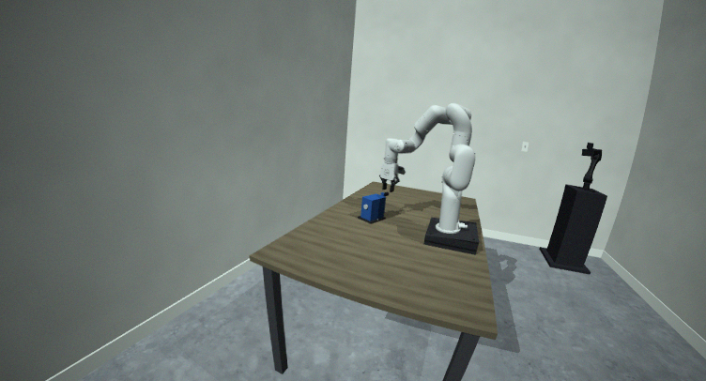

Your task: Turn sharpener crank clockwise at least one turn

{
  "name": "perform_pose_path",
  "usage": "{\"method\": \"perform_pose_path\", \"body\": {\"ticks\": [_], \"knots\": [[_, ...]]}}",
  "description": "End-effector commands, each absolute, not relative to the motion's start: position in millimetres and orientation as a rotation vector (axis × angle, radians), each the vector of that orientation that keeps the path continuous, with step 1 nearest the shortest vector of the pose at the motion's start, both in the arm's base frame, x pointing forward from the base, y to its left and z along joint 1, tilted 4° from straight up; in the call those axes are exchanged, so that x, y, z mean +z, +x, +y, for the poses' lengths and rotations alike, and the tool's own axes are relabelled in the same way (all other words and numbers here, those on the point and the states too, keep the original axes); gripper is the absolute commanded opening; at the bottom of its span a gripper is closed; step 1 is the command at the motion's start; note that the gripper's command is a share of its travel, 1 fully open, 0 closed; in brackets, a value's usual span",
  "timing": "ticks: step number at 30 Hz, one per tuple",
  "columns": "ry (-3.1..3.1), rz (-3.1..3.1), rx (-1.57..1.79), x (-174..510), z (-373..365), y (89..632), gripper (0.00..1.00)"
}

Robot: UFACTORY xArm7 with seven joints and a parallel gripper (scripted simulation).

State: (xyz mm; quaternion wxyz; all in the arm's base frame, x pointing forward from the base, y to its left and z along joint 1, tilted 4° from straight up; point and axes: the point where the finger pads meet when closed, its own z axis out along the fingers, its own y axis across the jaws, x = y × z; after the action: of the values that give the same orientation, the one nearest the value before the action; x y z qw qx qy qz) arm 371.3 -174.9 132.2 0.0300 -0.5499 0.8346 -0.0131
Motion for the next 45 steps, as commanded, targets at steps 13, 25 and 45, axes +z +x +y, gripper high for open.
{"method": "perform_pose_path", "body": {"ticks": [13,25,45], "knots": [[-1.694,2.571,-0.045,134,-176,373,0.54],[-1.694,2.571,-0.045,133,-176,373,0.54],[-1.694,2.571,-0.045,120,-176,374,0.54]]}}
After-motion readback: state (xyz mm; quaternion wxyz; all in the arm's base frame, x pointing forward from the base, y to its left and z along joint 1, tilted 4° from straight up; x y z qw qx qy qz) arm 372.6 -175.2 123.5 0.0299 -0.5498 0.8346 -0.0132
